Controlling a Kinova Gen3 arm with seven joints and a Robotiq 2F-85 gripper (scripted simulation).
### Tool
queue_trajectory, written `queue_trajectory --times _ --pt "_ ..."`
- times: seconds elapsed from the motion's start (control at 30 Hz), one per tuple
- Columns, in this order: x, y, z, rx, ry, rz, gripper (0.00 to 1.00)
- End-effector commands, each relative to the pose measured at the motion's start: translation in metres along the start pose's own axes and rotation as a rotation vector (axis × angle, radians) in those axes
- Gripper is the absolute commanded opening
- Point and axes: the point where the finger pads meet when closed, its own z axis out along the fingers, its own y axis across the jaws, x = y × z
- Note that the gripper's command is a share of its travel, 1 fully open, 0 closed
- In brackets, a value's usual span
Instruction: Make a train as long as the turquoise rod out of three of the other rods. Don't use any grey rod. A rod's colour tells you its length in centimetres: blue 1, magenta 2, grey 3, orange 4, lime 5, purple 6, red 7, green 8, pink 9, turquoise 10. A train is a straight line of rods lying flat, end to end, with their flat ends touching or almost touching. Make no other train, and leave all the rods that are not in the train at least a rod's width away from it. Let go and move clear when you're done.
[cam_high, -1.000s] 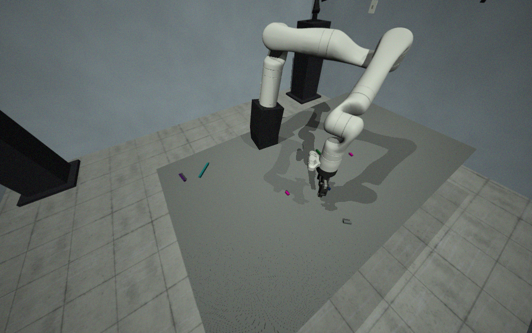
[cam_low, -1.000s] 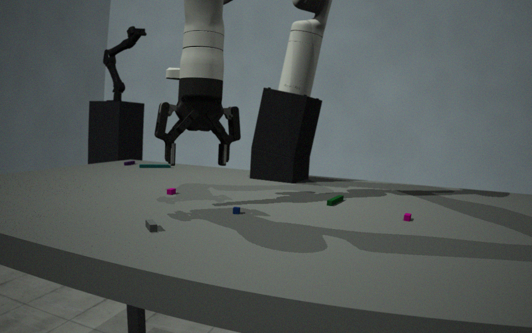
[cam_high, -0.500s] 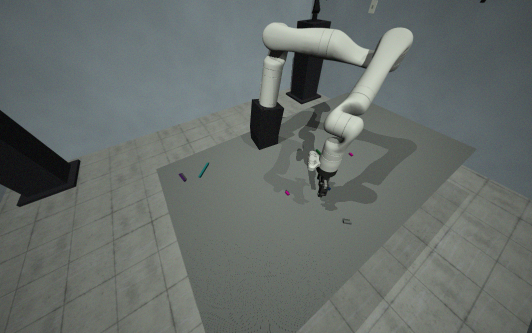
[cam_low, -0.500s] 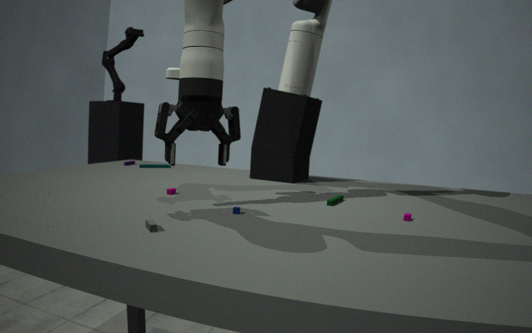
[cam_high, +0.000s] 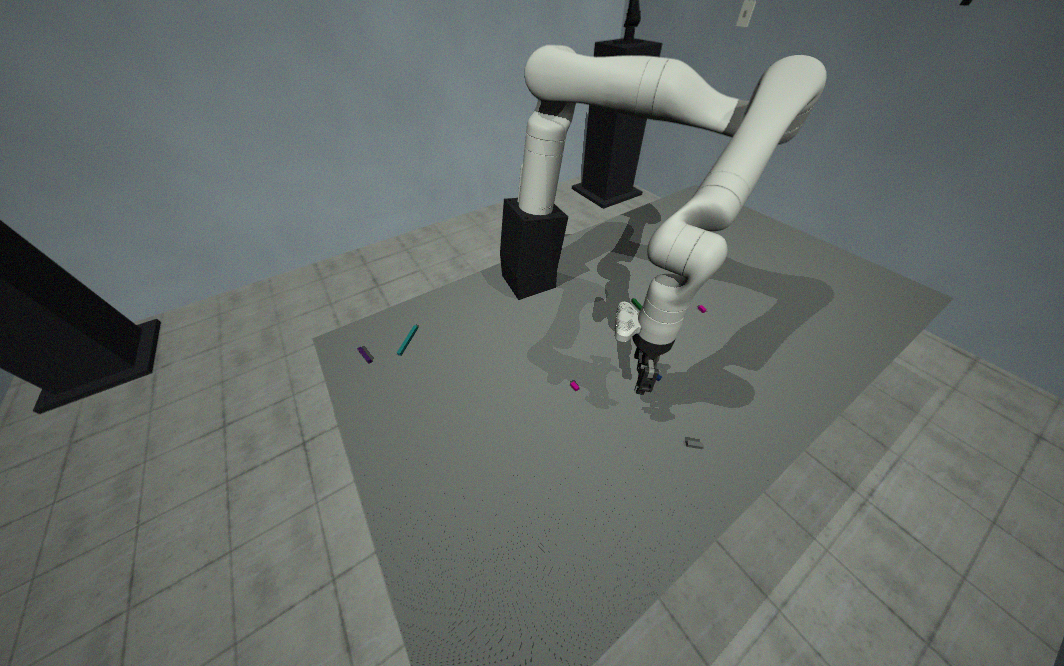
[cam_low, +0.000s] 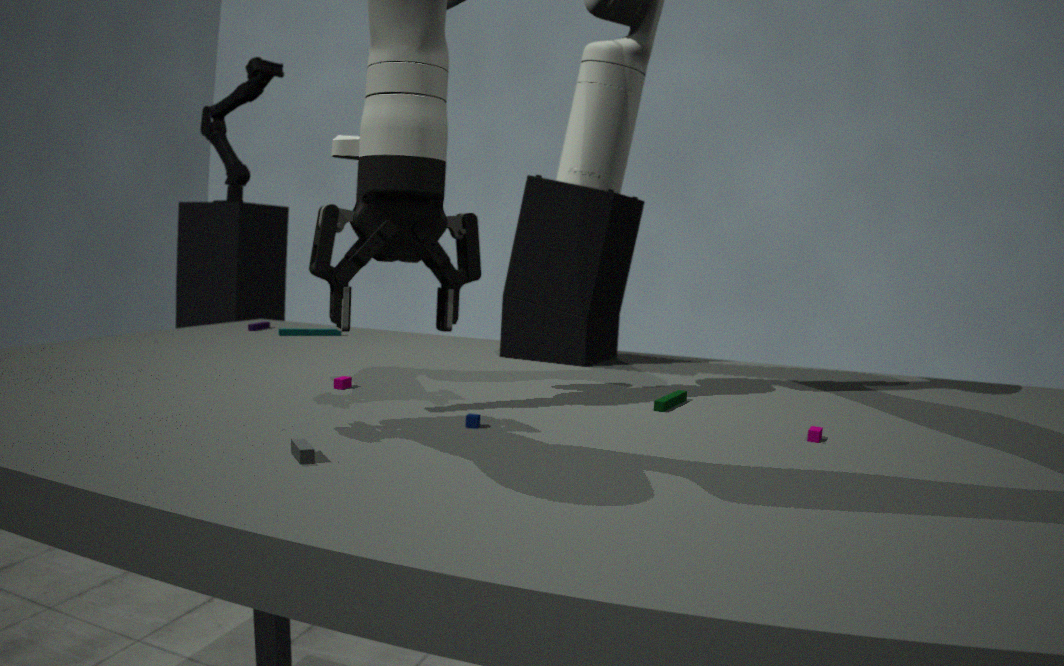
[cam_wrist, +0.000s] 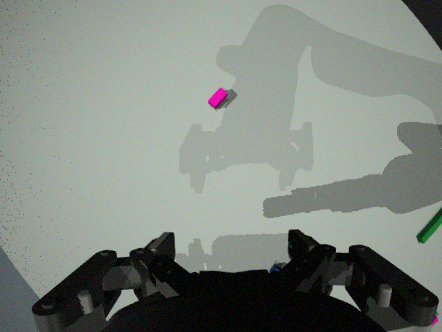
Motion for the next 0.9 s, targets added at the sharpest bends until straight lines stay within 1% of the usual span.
queue_trajectory --times 0.0,0.43,0.73,0.87 --pt "-0.0005 -0.0005 -0.0008 0.001 -0.001 0.000 1.00" --pt "-0.0008 0.0003 -0.0008 0.002 -0.002 0.014 1.00" --pt "-0.0018 0.0030 -0.0007 0.003 -0.004 0.064 1.00" --pt "-0.0028 0.0058 -0.0007 0.004 -0.007 0.113 1.00"
